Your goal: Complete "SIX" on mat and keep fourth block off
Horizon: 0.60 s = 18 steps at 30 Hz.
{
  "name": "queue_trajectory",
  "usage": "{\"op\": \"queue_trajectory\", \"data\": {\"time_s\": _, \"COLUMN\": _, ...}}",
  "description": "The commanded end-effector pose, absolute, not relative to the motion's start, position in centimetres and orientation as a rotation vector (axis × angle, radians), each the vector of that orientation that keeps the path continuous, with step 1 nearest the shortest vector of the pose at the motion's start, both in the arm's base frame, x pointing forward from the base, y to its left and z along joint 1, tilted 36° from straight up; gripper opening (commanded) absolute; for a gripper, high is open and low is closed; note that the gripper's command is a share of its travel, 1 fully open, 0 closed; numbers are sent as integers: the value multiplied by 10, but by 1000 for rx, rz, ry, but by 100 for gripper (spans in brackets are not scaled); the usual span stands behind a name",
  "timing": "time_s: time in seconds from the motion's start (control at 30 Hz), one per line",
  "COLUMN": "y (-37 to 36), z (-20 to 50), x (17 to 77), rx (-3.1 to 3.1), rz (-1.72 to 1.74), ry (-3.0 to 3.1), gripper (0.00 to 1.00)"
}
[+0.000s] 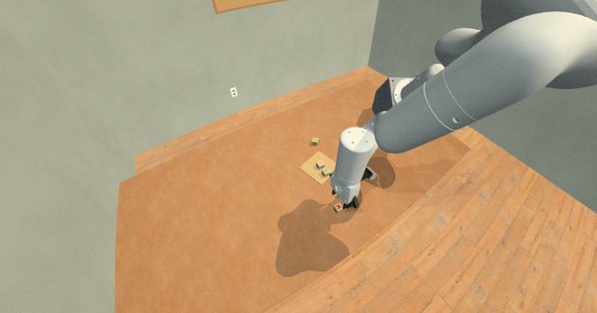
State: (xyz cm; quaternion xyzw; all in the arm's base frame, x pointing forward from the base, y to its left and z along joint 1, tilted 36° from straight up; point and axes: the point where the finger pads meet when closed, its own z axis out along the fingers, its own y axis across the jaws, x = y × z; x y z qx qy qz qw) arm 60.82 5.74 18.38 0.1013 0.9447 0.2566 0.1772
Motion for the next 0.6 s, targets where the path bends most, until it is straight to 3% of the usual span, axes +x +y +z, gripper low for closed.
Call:
{"op": "queue_trajectory", "data": {"time_s": 0.0, "y": 58, "z": 184, "x": 609, "rx": 287, "rz": 726, "ry": 2673, "gripper": 69}}
{"op": "queue_trajectory", "data": {"time_s": 0.57, "y": 64, "z": 172, "x": 615, "rx": 287, "rz": 726, "ry": 2673, "gripper": 69}}
